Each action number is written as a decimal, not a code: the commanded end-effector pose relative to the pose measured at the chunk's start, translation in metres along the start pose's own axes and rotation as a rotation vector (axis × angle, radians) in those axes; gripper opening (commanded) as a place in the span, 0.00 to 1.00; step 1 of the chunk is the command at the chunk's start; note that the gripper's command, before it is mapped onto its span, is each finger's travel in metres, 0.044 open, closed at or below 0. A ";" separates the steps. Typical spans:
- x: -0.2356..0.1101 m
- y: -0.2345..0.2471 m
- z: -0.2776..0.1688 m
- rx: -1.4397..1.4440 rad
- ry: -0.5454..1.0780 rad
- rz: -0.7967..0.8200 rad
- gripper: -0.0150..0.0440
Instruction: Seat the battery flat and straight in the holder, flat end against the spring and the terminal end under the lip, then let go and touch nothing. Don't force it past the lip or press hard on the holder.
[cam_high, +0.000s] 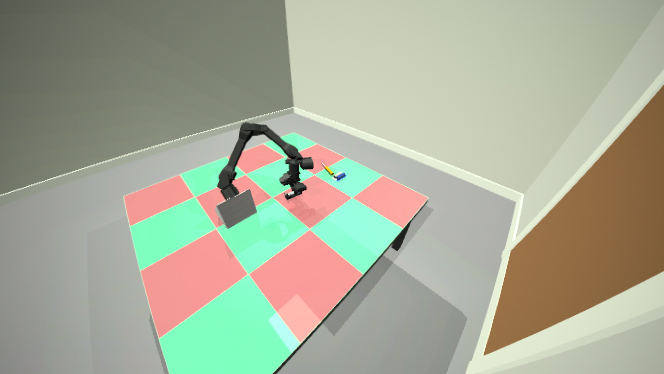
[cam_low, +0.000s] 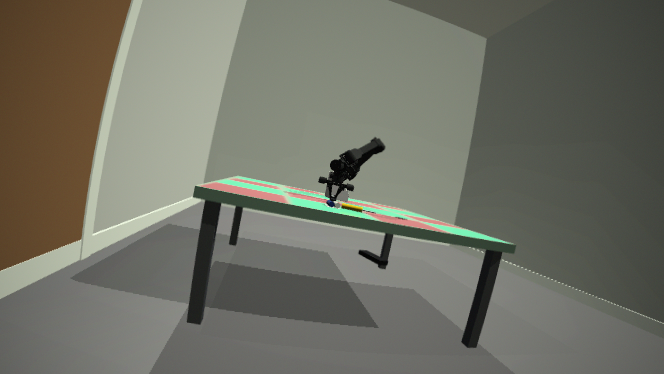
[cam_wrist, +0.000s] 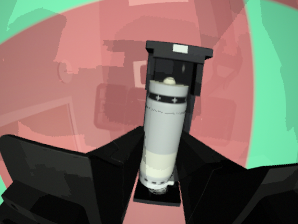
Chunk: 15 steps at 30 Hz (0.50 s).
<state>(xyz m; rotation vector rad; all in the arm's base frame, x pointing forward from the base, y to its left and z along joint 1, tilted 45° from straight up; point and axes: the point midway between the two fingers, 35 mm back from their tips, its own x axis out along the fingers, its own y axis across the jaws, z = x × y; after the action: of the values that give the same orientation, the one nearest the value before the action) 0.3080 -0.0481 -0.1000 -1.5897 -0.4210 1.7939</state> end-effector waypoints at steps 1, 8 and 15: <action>0.002 -0.002 -0.001 -0.005 0.019 -0.003 0.37; 0.002 -0.002 0.000 -0.005 0.047 -0.001 0.37; 0.002 -0.003 0.002 -0.004 0.075 0.001 0.37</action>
<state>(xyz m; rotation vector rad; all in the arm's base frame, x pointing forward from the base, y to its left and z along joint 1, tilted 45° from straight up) 0.3063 -0.0459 -0.0998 -1.6450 -0.3891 1.7437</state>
